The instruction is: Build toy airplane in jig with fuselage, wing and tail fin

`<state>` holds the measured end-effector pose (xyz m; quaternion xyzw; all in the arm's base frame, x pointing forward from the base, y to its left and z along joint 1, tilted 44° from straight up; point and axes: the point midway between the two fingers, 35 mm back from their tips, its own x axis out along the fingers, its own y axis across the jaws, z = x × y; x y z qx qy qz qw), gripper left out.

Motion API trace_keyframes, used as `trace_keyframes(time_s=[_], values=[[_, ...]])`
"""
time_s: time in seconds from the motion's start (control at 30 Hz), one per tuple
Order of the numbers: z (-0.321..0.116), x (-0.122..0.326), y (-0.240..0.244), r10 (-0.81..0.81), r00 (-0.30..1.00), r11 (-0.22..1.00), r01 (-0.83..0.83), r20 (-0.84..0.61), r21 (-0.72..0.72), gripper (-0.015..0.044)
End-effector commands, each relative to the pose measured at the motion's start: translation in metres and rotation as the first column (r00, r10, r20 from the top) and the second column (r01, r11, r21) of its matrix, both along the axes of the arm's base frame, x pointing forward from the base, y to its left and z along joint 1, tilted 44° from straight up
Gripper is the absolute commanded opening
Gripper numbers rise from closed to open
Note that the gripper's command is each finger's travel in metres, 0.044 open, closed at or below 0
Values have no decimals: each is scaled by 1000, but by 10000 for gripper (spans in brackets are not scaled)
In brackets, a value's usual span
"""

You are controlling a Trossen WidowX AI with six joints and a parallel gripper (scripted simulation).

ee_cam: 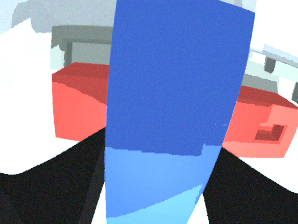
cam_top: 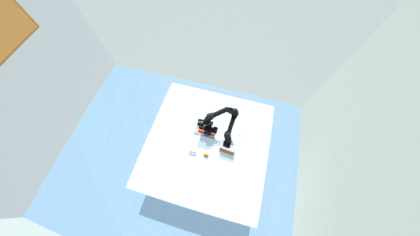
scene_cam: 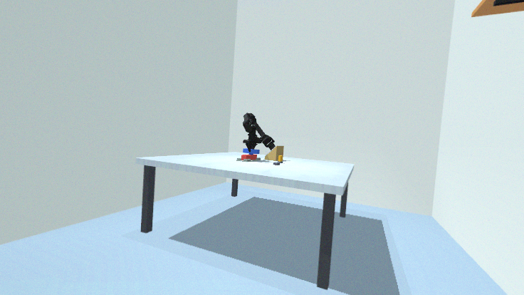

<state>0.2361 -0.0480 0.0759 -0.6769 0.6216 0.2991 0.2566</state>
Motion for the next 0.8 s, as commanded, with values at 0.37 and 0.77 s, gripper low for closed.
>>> trace_keyframes(time_s=[0.37, 0.77], values=[[0, 0, 0, -1, 1000, 1000, 1, 1, 0, 266], [0, 0, 0, -1, 1000, 1000, 1, 1, 0, 440]])
